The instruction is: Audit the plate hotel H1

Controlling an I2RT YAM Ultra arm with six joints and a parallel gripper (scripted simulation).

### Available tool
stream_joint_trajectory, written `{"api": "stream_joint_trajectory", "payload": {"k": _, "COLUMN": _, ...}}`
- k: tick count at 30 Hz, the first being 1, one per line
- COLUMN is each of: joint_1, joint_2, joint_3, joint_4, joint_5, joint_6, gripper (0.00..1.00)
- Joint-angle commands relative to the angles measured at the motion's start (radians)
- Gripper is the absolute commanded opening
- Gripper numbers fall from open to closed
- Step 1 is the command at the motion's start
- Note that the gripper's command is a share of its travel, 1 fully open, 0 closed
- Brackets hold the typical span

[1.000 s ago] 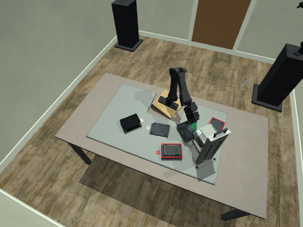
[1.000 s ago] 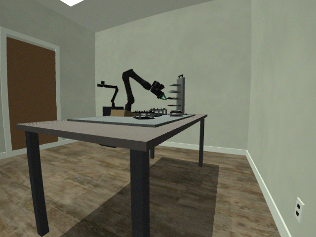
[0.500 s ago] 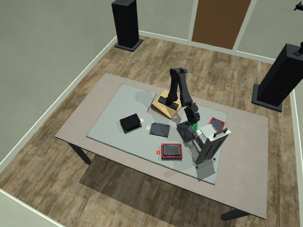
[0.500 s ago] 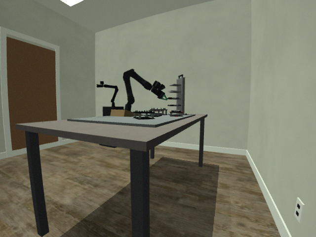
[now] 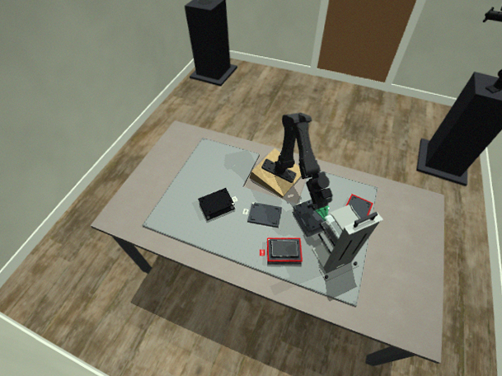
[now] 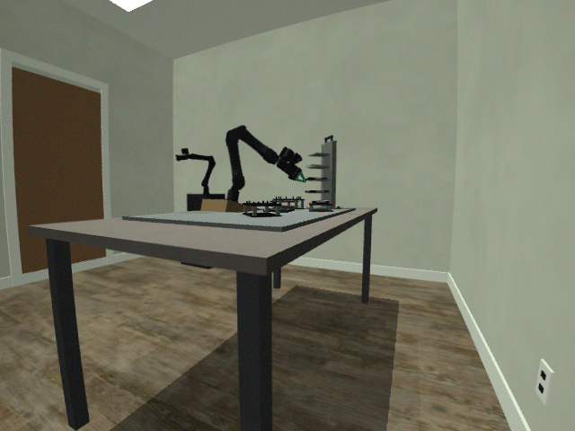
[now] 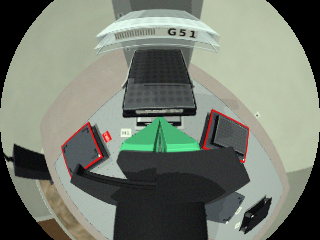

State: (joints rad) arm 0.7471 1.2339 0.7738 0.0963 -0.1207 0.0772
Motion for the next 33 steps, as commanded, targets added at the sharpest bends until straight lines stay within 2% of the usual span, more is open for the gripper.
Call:
{"api": "stream_joint_trajectory", "payload": {"k": 1, "joint_1": 0.012, "joint_2": -0.016, "joint_3": 0.044, "joint_4": 0.035, "joint_5": 0.007, "joint_6": 0.005, "gripper": 0.00}}
{"api": "stream_joint_trajectory", "payload": {"k": 3, "joint_1": 0.012, "joint_2": 0.011, "joint_3": 0.049, "joint_4": 0.036, "joint_5": 0.008, "joint_6": 0.005, "gripper": 0.00}}
{"api": "stream_joint_trajectory", "payload": {"k": 17, "joint_1": 0.013, "joint_2": 0.027, "joint_3": 0.077, "joint_4": 0.041, "joint_5": 0.009, "joint_6": 0.005, "gripper": 0.00}}
{"api": "stream_joint_trajectory", "payload": {"k": 20, "joint_1": 0.015, "joint_2": 0.051, "joint_3": 0.084, "joint_4": 0.042, "joint_5": 0.010, "joint_6": 0.005, "gripper": 0.00}}
{"api": "stream_joint_trajectory", "payload": {"k": 23, "joint_1": 0.015, "joint_2": 0.021, "joint_3": 0.087, "joint_4": 0.043, "joint_5": 0.009, "joint_6": 0.005, "gripper": 0.00}}
{"api": "stream_joint_trajectory", "payload": {"k": 33, "joint_1": 0.015, "joint_2": 0.022, "joint_3": 0.087, "joint_4": 0.043, "joint_5": 0.009, "joint_6": 0.005, "gripper": 0.00}}
